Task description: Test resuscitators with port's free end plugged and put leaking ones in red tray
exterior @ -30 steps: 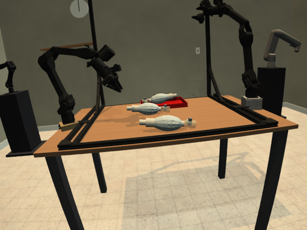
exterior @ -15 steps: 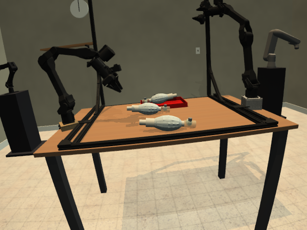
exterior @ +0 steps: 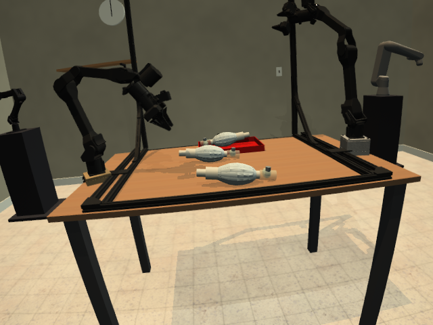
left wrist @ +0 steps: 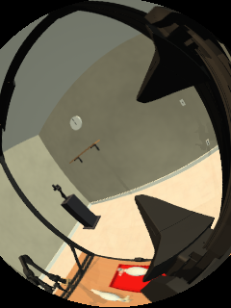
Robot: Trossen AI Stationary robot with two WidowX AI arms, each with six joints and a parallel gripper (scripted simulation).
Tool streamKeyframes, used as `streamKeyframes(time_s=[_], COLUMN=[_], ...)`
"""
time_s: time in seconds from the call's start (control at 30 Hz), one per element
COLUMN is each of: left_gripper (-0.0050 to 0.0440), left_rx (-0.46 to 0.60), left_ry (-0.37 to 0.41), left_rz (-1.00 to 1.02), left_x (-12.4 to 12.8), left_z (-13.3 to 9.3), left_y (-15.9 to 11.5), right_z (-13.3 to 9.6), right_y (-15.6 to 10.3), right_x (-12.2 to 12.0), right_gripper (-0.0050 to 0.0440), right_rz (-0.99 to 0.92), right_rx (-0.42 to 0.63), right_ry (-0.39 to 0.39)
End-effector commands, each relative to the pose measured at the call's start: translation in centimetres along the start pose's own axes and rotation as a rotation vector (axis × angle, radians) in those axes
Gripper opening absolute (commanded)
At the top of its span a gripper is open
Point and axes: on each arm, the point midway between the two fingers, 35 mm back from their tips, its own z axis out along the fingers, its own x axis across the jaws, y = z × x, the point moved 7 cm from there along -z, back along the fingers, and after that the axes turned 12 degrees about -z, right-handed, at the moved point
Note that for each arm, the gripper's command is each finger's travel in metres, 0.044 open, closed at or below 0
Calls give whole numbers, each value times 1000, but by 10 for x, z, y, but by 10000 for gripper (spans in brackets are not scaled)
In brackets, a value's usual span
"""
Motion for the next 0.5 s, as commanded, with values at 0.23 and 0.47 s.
streamKeyframes(time_s=[0.23,0.47], left_gripper=[440,440], left_rx=[56,68], left_ry=[280,343], left_rz=[90,112], left_x=[38,39], left_z=[42,41], left_y=[-33,-33], right_z=[0,0], right_y=[0,0], right_x=[0,0], right_gripper=[440,440], right_rz=[1,1], right_rx=[-1,-1], right_ry=[0,0])
